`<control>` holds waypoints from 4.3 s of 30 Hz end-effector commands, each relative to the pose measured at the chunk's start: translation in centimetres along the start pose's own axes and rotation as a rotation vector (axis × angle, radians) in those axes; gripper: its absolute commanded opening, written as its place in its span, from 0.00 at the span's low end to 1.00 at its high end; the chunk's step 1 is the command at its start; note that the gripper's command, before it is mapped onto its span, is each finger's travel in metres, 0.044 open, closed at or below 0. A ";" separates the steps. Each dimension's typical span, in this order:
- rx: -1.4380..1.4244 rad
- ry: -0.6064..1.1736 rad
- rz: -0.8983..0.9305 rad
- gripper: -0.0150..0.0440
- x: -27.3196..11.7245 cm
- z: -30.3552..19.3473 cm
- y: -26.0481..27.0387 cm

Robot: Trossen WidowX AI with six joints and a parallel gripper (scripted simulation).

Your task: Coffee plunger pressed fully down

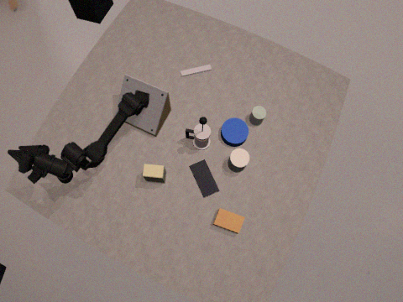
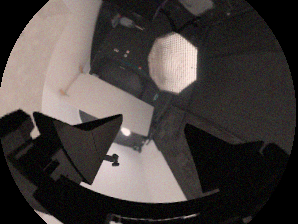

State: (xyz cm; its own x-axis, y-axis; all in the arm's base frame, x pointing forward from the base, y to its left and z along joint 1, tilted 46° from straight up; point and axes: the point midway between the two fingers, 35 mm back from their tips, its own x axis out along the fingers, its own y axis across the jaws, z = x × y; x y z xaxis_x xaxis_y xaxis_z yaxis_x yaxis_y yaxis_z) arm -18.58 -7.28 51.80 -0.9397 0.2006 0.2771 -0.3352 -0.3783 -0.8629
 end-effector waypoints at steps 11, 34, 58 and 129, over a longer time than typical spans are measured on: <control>0.292 -0.133 -0.329 1.00 -1.8 -4.4 -9.5; 0.794 0.078 -1.597 1.00 -21.7 -31.1 -21.4; 0.377 1.906 -2.537 1.00 -45.6 -39.5 4.4; -0.042 2.769 -2.097 0.45 -52.7 -31.2 15.0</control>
State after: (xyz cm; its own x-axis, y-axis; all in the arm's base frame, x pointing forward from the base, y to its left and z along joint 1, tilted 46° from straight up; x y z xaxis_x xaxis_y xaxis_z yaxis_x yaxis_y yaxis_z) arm 28.09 4.78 11.18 0.8105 -0.5040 -0.2985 0.1734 0.6932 -0.6995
